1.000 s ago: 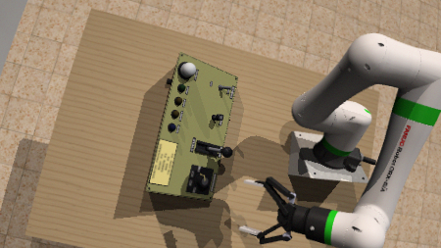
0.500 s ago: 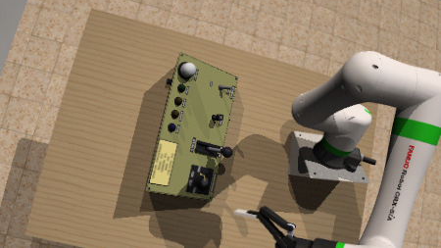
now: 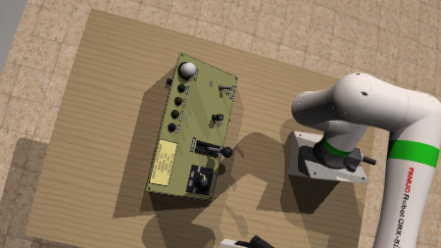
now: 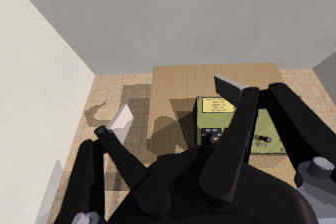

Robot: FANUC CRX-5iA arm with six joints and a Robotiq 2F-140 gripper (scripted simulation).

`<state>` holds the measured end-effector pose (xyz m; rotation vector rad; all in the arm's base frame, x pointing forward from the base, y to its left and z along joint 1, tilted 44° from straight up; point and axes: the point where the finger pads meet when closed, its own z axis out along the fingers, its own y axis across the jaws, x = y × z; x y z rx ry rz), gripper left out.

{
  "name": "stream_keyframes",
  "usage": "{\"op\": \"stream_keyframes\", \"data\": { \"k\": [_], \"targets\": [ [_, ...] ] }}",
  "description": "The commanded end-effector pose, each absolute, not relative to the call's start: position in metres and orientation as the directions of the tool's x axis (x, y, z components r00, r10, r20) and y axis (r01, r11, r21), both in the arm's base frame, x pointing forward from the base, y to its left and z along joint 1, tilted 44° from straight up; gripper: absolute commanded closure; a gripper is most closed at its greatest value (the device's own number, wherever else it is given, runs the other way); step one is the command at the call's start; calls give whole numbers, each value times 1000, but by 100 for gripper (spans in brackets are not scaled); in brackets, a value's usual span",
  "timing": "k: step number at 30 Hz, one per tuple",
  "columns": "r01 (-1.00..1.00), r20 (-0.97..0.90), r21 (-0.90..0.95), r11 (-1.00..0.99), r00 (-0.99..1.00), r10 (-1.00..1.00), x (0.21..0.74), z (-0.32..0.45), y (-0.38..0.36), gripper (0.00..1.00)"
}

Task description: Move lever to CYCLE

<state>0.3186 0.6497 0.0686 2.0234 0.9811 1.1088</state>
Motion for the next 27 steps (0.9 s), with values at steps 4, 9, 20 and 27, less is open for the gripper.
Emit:
{"op": "stream_keyframes", "data": {
  "k": [4, 9, 20, 27],
  "targets": [
    [305, 412, 802, -513, 339, 846, 334, 97, 715, 0],
    [299, 416, 809, -506, 317, 852, 344, 118, 745, 0],
    [282, 422, 820, -498, 288, 859, 360, 153, 780, 0],
    [266, 426, 828, -493, 273, 863, 372, 177, 795, 0]
  ]
}}
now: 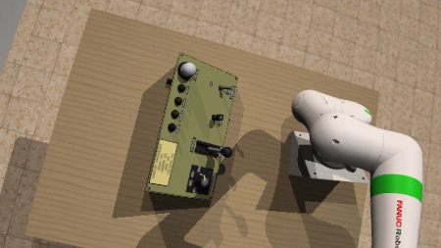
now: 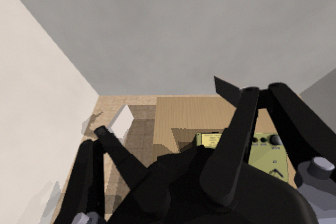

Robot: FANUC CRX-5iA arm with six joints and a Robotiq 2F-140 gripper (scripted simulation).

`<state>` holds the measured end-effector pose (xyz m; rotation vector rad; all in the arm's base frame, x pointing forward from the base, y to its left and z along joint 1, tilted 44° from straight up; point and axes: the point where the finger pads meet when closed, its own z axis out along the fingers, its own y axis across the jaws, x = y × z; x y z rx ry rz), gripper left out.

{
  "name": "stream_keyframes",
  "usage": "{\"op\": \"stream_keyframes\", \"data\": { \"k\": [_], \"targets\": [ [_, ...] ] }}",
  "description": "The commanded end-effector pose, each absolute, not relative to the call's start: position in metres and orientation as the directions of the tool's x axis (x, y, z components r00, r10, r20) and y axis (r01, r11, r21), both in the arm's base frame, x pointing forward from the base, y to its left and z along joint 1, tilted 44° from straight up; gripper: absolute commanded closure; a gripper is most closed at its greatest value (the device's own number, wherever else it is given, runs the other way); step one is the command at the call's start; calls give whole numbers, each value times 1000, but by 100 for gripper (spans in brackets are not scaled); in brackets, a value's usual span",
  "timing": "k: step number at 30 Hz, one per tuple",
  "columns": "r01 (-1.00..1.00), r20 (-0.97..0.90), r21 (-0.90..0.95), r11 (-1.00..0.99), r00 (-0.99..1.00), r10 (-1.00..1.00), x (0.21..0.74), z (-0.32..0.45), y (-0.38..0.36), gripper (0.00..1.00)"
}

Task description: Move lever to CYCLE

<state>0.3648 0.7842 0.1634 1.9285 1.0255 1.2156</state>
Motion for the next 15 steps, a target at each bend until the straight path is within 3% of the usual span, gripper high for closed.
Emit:
{"op": "stream_keyframes", "data": {
  "k": [1, 15],
  "targets": [
    [266, 426, 828, -493, 273, 863, 372, 177, 795, 0],
    [236, 429, 840, -488, 259, 865, 389, 213, 802, 0]
  ]
}}
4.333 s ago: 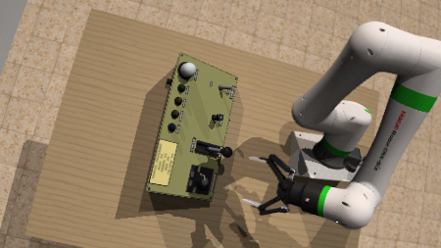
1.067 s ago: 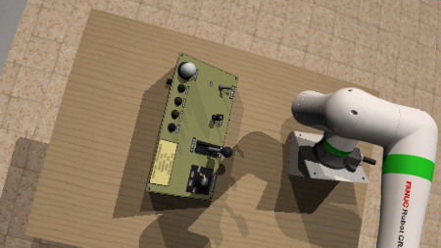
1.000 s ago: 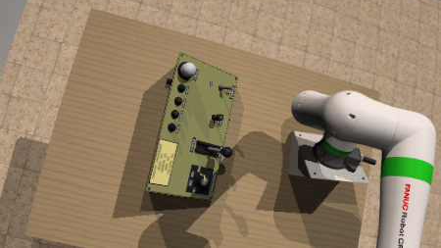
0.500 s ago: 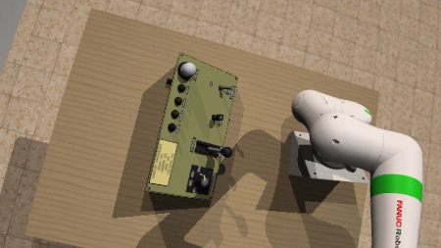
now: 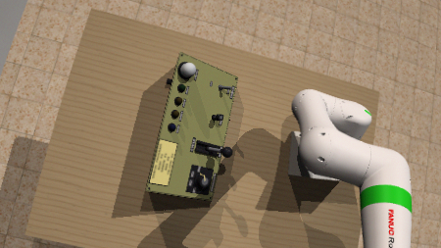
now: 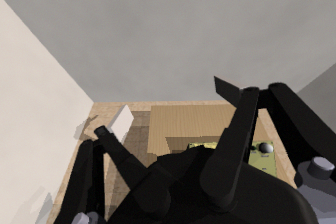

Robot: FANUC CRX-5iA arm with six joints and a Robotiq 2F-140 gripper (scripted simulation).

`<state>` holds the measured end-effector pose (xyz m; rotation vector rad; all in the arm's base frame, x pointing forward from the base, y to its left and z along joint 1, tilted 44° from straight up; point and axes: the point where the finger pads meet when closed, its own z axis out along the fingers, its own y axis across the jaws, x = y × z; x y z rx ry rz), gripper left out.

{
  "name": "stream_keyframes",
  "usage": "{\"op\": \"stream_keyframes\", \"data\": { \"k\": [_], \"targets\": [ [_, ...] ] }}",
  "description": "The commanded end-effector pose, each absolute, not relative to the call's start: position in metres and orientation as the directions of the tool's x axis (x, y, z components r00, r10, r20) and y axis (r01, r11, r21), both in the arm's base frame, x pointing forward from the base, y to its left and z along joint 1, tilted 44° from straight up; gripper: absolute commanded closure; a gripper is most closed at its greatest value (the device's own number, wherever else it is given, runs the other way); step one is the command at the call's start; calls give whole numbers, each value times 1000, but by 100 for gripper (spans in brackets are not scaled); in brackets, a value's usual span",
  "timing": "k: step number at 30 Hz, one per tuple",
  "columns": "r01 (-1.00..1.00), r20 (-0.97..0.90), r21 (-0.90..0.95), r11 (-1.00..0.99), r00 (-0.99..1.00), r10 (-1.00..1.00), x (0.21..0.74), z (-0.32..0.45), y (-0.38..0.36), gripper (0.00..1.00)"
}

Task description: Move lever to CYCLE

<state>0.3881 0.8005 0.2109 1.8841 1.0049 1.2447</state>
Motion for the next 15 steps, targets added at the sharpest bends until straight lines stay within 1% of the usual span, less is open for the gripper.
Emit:
{"op": "stream_keyframes", "data": {
  "k": [1, 15],
  "targets": [
    [225, 430, 844, -486, 257, 865, 395, 224, 800, 0],
    [214, 430, 848, -485, 257, 865, 400, 236, 797, 0]
  ]
}}
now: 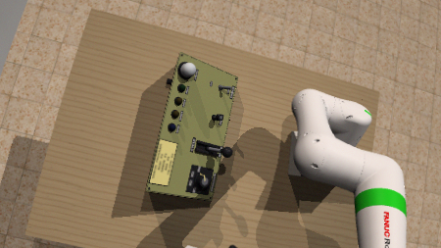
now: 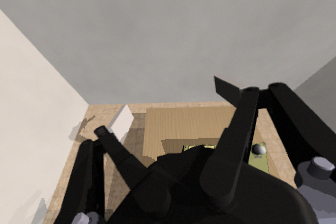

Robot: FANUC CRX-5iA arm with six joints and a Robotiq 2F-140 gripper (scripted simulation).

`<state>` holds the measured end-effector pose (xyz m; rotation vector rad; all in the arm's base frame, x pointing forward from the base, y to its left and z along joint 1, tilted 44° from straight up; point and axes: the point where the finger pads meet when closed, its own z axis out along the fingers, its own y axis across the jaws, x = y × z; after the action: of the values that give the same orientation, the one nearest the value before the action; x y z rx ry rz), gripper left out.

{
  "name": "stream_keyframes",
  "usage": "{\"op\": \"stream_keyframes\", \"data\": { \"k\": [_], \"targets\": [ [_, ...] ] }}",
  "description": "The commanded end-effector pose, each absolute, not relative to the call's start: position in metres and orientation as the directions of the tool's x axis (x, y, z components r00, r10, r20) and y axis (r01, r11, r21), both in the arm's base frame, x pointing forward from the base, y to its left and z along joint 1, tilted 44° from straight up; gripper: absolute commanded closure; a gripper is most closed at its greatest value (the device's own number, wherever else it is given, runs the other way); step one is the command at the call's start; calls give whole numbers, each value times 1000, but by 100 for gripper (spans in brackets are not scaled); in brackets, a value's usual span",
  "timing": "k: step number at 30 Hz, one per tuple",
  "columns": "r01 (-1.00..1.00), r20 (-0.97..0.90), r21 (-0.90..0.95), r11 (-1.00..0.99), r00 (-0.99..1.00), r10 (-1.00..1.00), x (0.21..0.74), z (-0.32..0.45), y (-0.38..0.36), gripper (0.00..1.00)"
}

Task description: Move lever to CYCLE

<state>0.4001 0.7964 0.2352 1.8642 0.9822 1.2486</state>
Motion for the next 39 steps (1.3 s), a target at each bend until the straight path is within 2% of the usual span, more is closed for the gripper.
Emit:
{"op": "stream_keyframes", "data": {
  "k": [1, 37, 39],
  "targets": [
    [214, 430, 848, -485, 257, 865, 400, 236, 797, 0],
    [191, 431, 854, -483, 260, 864, 410, 256, 783, 0],
    [169, 431, 860, -482, 268, 862, 418, 275, 762, 0]
  ]
}}
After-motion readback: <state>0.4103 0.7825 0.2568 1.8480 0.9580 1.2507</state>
